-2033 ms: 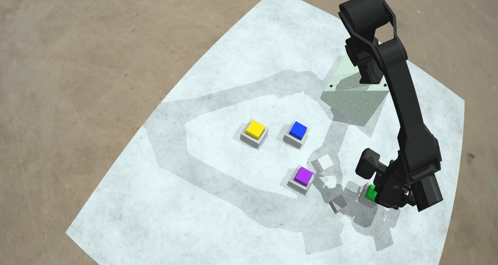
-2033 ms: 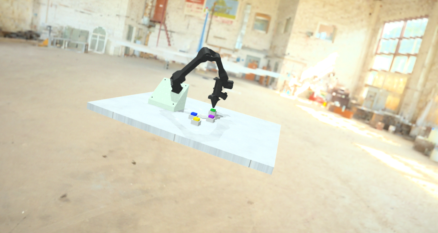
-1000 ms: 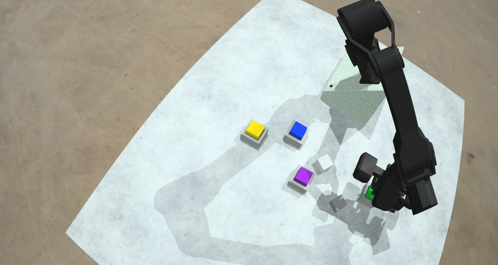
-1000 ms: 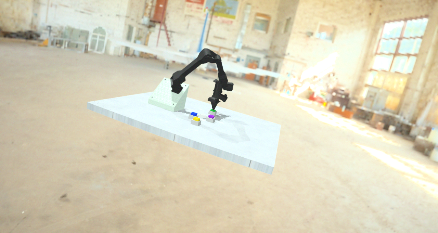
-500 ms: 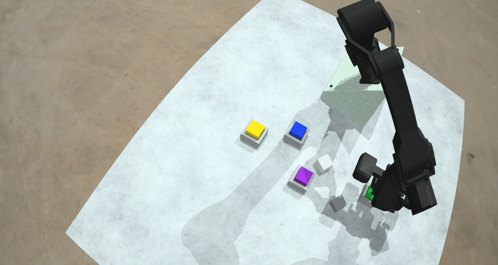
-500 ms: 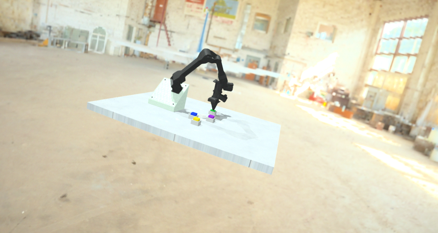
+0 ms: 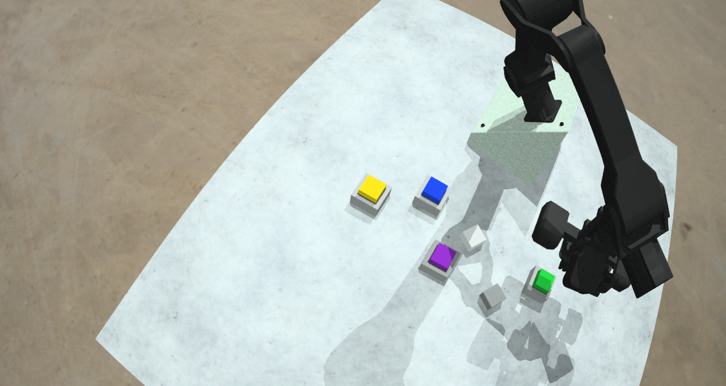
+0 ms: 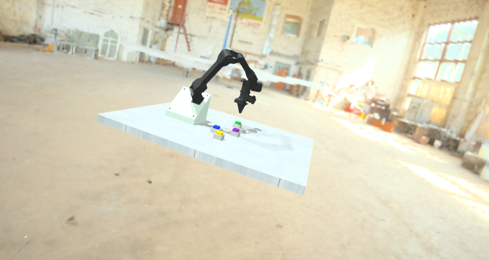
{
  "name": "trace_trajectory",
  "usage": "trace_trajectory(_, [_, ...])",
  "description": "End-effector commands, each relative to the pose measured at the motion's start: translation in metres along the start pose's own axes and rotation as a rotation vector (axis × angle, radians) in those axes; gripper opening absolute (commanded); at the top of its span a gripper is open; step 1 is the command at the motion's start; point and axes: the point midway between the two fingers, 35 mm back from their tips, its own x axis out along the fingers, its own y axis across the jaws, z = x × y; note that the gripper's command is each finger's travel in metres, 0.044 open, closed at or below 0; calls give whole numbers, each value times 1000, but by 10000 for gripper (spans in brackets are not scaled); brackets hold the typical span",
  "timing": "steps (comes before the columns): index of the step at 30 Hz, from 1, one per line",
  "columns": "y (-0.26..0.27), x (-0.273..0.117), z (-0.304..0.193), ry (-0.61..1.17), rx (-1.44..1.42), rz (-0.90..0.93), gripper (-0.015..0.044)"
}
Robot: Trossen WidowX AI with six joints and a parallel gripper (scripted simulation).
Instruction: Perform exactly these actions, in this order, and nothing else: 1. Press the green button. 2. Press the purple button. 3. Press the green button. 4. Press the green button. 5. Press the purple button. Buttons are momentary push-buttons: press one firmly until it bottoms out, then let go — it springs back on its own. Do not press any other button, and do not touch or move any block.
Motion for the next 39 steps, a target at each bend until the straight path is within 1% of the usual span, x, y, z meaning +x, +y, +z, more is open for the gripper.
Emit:
trace_trajectory(1, [0,-28,0,-4,8,10,20])
trace_trajectory(4, [0,-28,0,-4,8,10,20])
trace_trajectory(6, [-12,-29,7,-5,6,15,20])
trace_trajectory(10, [-82,-32,37,-9,2,26,20])
trace_trajectory(17, [-184,-26,49,-4,8,0,20])
trace_trajectory(26, [-187,-23,49,-4,8,-1,20])
trace_trajectory(27, [-187,-16,50,-4,8,-1,20])
trace_trajectory(30, [-187,26,50,-4,8,-3,20])
trace_trajectory(31, [-187,33,49,-4,8,-4,20])
trace_trajectory(39, [-188,38,49,-4,9,-4,20])
